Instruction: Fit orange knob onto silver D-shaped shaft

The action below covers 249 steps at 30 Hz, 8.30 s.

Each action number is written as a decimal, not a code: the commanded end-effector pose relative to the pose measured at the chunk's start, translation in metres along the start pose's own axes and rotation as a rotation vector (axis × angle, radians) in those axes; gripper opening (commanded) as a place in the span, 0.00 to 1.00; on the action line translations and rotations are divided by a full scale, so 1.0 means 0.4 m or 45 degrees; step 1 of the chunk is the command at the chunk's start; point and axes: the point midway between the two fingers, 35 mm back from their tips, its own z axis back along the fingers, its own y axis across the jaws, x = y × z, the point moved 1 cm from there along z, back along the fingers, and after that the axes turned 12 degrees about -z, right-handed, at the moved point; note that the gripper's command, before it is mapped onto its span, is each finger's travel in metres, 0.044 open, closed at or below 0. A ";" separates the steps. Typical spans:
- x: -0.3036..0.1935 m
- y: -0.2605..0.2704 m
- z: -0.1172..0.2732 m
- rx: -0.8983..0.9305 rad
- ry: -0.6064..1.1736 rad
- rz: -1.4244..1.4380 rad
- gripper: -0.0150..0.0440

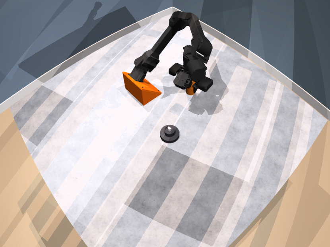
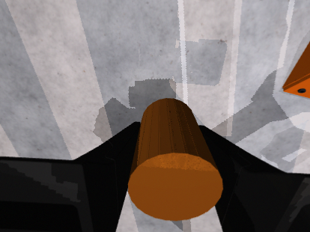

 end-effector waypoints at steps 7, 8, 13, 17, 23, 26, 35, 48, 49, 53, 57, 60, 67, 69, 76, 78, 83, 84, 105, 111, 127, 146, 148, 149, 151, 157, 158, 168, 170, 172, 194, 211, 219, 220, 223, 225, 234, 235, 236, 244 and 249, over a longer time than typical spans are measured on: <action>0.006 0.015 -0.072 -0.041 -0.029 0.012 0.25; 0.007 0.017 -0.085 -0.042 -0.031 0.013 0.25; 0.012 0.024 -0.145 -0.044 -0.034 0.015 0.25; 0.015 0.027 -0.193 -0.047 -0.034 0.017 0.25; 0.018 0.029 -0.263 -0.051 -0.029 0.020 0.25; 0.020 0.029 -0.298 -0.054 -0.025 0.021 0.25; 0.024 0.025 -0.337 -0.057 -0.019 0.023 0.25; 0.024 0.026 -0.335 -0.060 -0.025 0.029 0.66; 0.024 0.026 -0.335 -0.060 -0.025 0.029 0.66; 0.024 0.026 -0.335 -0.060 -0.025 0.029 0.66; 0.024 0.026 -0.335 -0.060 -0.025 0.029 0.66; 0.024 0.026 -0.335 -0.060 -0.025 0.029 0.66; 0.026 0.039 -0.193 -0.058 -0.031 0.024 0.88; 0.023 0.036 -0.139 -0.058 -0.025 0.022 0.97; 0.024 0.035 -0.135 -0.058 -0.024 0.022 1.00; 0.024 0.034 -0.158 -0.058 -0.023 0.022 1.00; 0.024 0.034 -0.176 -0.058 -0.024 0.022 1.00; 0.025 0.034 -0.180 -0.058 -0.024 0.022 1.00; 0.027 0.034 -0.265 -0.057 -0.025 0.022 1.00; 0.027 0.032 -0.289 -0.057 -0.024 0.022 1.00; 0.025 0.024 -0.337 -0.057 -0.019 0.023 0.91; 0.027 0.030 -0.319 -0.056 -0.023 0.022 0.26; 0.028 0.035 -0.305 -0.056 -0.026 0.022 0.25; 0.029 0.037 -0.298 -0.055 -0.028 0.022 0.25; 0.030 0.040 -0.283 -0.055 -0.030 0.022 0.25; 0.032 0.049 -0.238 -0.054 -0.036 0.021 0.25; 0.033 0.051 -0.230 -0.054 -0.037 0.021 0.25; 0.035 0.060 -0.153 -0.055 -0.041 0.021 0.25; 0.035 0.062 -0.137 -0.055 -0.041 0.020 0.25; 0.035 0.063 -0.121 -0.056 -0.041 0.020 0.25; 0.051 0.071 0.006 -0.058 -0.028 0.021 0.25; 0.179 0.104 -0.034 -0.057 -0.034 0.020 0.25; 0.241 0.112 -0.056 -0.056 -0.034 0.022 0.25; 0.249 0.113 -0.059 -0.056 -0.034 0.022 0.25; 0.272 0.115 -0.068 -0.056 -0.034 0.022 0.25; 0.288 0.116 -0.074 -0.056 -0.034 0.023 0.25; 0.354 0.116 -0.101 -0.055 -0.034 0.024 0.25; 0.361 0.115 -0.104 -0.055 -0.034 0.024 0.25; 0.368 0.115 -0.106 -0.055 -0.034 0.025 0.25; 0.389 0.114 -0.116 -0.056 -0.032 0.061 0.25; 0.391 0.114 -0.116 -0.057 -0.029 0.204 0.25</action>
